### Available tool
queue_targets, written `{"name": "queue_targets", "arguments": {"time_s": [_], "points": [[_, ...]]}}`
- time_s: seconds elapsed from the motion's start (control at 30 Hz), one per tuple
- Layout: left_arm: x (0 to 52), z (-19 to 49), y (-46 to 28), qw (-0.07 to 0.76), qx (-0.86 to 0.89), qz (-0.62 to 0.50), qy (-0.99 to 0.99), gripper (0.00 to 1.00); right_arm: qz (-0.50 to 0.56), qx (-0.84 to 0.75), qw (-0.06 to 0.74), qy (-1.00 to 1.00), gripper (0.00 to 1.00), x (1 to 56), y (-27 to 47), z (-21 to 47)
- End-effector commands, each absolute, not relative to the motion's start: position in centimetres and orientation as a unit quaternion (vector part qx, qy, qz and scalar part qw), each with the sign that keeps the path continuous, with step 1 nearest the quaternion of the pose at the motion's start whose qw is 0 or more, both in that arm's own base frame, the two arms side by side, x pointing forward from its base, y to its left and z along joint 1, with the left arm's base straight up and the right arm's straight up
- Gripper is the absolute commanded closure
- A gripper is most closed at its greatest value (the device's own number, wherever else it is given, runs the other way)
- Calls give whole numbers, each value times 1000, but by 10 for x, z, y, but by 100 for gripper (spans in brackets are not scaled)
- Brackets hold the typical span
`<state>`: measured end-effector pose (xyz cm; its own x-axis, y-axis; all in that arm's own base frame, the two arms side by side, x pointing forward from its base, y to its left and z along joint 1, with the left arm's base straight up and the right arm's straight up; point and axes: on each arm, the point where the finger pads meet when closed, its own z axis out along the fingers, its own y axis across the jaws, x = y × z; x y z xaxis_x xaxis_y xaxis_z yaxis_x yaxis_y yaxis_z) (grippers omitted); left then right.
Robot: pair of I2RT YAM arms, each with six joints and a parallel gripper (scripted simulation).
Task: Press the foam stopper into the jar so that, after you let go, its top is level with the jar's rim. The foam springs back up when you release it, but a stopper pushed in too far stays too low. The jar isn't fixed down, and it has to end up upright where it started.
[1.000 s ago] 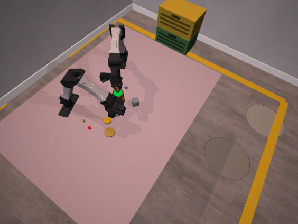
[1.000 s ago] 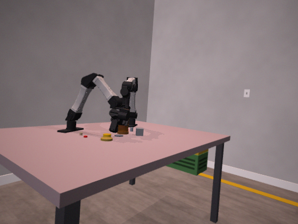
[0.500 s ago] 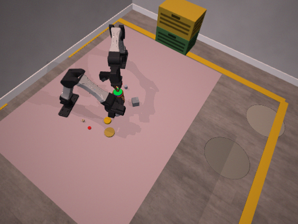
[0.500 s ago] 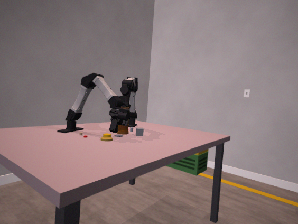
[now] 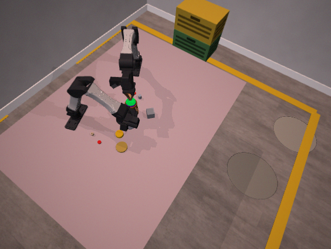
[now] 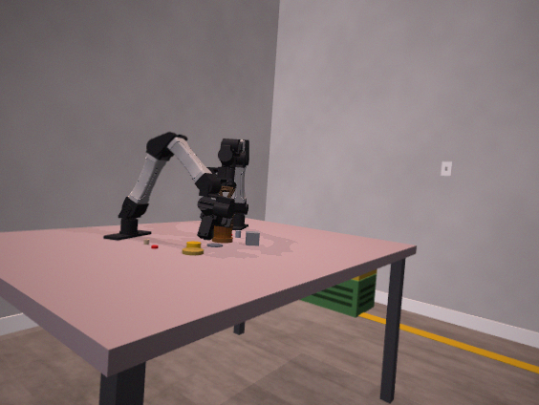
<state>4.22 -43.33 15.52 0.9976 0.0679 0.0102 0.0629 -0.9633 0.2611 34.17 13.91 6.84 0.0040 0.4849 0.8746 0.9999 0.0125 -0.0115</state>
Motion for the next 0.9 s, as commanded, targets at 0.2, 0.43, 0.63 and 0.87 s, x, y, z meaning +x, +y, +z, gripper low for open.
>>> {"name": "queue_targets", "arguments": {"time_s": [0.2, 0.43, 0.63, 0.87], "points": [[43, 176, -431, 143, 989, 13, 30, 100, -390, -583, 335, -629, 36, 357, 138, 89], [40, 173, -423, 135, 990, 9, 29, 100, -390, -583, 335, -629, 36, 357, 138, 89], [40, 165, -425, 125, 992, 6, 28, 100, -389, -584, 336, -628, 36, 357, 137, 87], [40, 174, -426, 136, 990, 8, 28, 100, -386, -588, 341, -624, 36, 357, 136, 83]]}}
